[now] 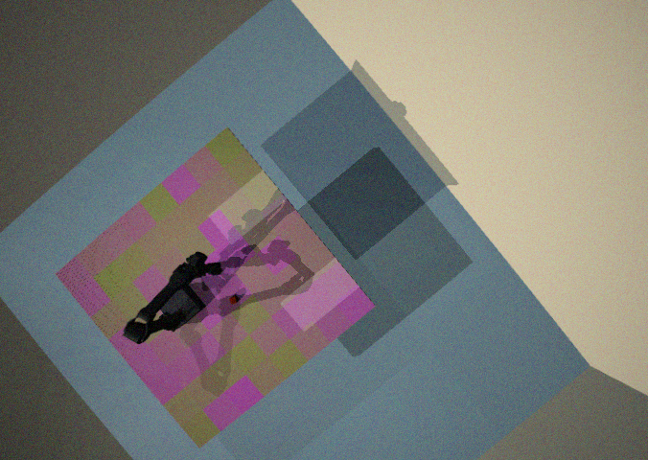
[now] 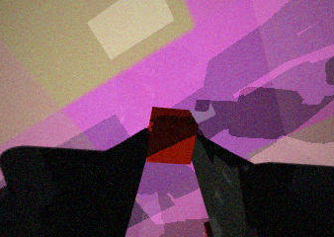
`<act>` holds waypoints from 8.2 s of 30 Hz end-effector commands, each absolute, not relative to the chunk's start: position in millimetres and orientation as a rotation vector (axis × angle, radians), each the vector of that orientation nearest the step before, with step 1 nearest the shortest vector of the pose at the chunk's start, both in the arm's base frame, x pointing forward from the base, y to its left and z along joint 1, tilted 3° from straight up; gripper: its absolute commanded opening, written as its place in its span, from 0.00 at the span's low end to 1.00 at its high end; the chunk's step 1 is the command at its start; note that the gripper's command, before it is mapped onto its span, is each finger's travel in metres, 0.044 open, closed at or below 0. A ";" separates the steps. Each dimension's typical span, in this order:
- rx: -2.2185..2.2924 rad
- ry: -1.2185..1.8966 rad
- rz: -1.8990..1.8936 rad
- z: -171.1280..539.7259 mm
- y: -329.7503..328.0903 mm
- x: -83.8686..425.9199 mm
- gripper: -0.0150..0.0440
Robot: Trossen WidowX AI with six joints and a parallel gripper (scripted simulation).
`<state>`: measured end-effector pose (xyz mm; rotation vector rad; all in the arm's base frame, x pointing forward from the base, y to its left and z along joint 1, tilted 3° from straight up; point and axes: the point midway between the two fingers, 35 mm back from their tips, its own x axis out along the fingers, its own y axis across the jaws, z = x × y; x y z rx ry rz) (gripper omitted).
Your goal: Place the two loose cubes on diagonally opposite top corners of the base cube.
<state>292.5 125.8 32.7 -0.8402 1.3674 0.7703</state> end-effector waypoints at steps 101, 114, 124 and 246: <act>-1.095 1.279 0.981 3.5 -99.2 283.5 0.70; -1.095 1.279 0.981 7.7 -99.3 284.1 0.43; -1.096 1.279 0.980 38.3 -99.6 286.3 0.43; -0.878 1.357 0.797 37.3 92.3 275.2 0.43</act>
